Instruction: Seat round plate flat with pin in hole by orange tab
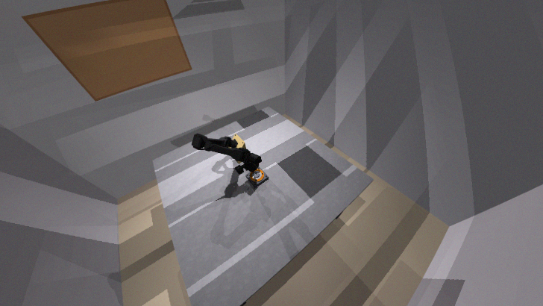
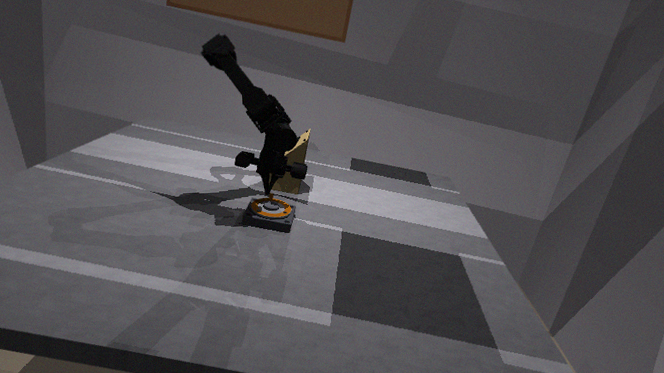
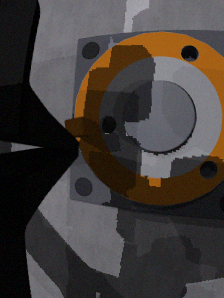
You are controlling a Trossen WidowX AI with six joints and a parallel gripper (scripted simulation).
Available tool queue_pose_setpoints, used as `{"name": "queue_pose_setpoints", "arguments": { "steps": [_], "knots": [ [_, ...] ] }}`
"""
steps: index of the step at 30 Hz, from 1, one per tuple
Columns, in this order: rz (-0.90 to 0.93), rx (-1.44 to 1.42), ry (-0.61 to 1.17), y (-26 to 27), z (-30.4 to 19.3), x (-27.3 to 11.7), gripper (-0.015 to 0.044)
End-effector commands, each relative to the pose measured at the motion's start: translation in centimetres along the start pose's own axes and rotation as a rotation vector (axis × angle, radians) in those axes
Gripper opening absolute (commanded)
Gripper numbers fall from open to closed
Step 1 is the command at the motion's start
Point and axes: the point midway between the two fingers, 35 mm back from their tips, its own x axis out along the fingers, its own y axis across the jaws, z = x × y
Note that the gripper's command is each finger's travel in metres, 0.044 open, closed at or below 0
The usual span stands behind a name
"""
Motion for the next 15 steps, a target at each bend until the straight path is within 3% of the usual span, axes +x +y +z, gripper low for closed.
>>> {"name": "queue_pose_setpoints", "arguments": {
  "steps": [1,15],
  "knots": [
    [0.005,-0.001,0.01,0.53,-0.35,0.21,0.0],
    [0.006,-0.002,0.01,1.1,-0.38,-0.19,0.0]
  ]
}}
